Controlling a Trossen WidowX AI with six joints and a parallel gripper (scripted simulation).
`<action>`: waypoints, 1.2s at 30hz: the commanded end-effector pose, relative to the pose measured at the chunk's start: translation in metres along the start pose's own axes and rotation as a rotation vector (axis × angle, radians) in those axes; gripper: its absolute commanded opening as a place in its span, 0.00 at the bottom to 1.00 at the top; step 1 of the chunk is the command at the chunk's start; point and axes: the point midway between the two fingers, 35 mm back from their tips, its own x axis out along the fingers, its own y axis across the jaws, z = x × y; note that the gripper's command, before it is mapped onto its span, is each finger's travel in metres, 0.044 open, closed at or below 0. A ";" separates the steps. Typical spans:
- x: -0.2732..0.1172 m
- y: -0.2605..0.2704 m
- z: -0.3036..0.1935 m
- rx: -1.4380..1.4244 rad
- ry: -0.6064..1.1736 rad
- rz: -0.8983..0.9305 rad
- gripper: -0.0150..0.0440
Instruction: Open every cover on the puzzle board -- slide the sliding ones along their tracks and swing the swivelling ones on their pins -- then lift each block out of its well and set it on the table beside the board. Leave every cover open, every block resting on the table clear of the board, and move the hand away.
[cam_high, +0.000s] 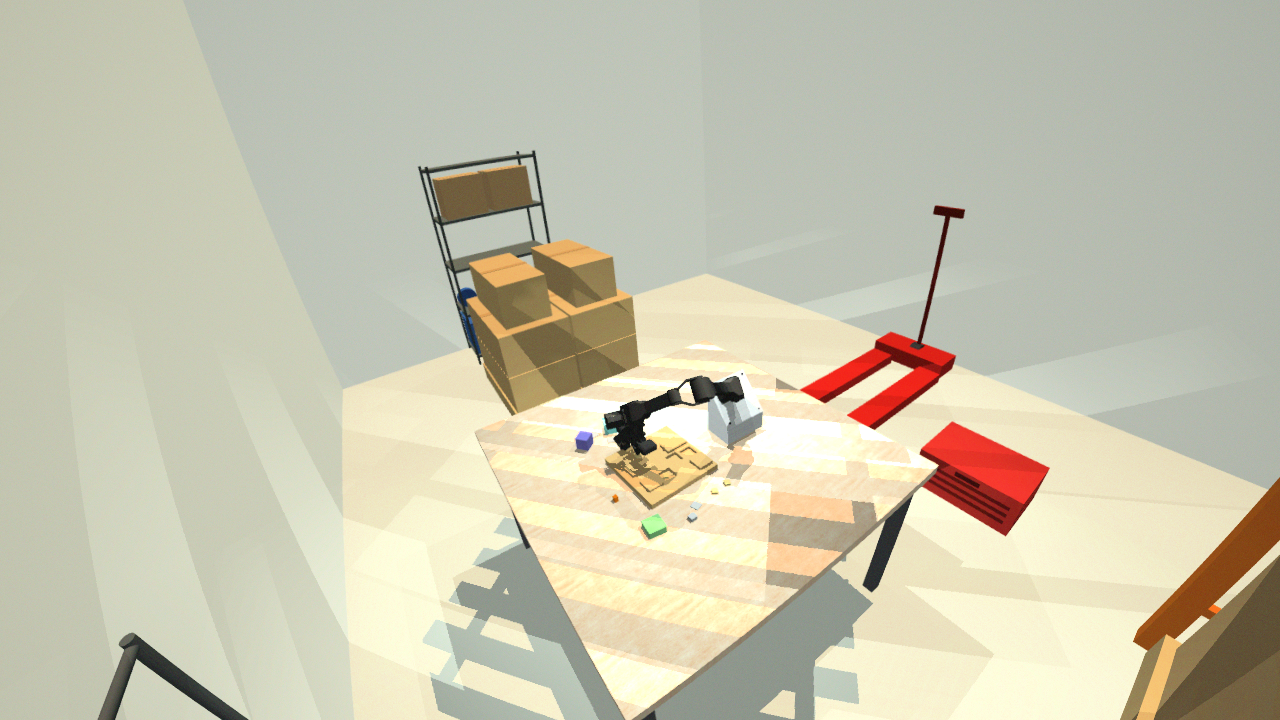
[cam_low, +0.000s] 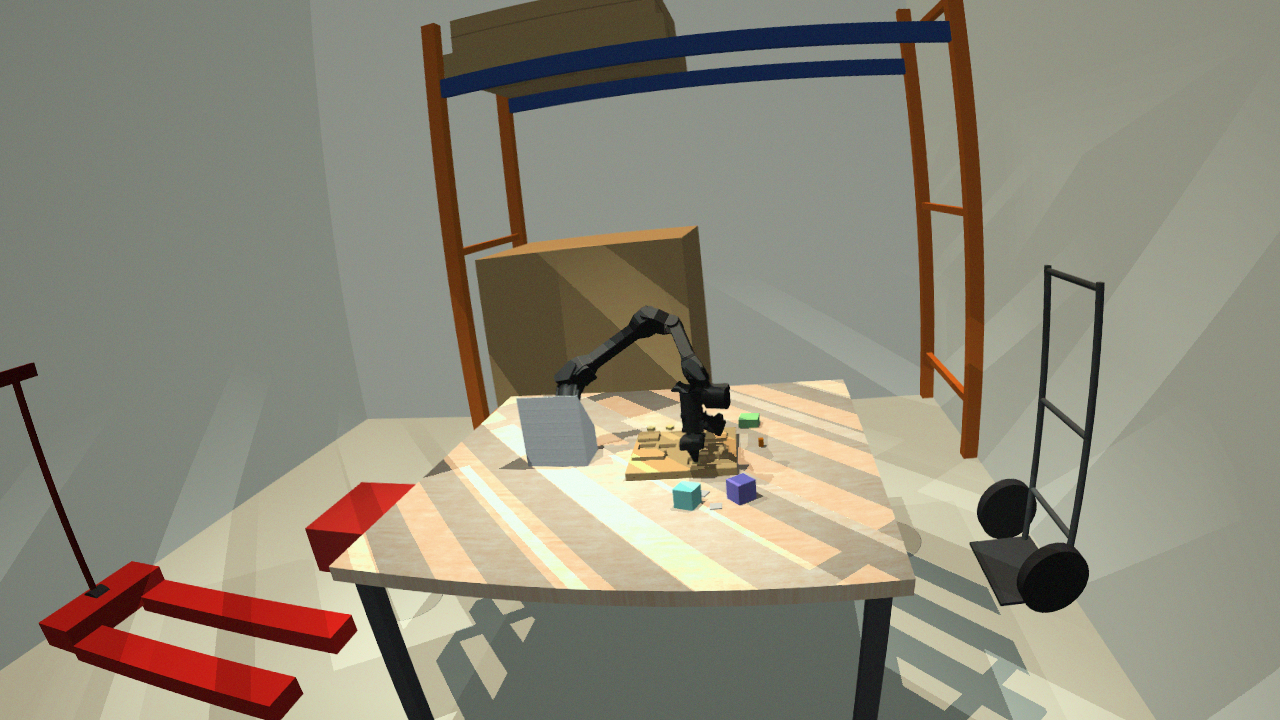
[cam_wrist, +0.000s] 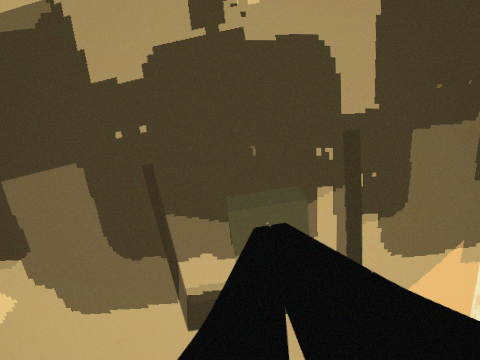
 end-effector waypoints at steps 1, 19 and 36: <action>0.001 0.002 0.002 -0.003 -0.001 0.005 0.25; 0.001 0.002 0.001 1.248 0.003 0.005 0.25; -0.007 0.001 0.002 1.189 0.002 0.005 0.25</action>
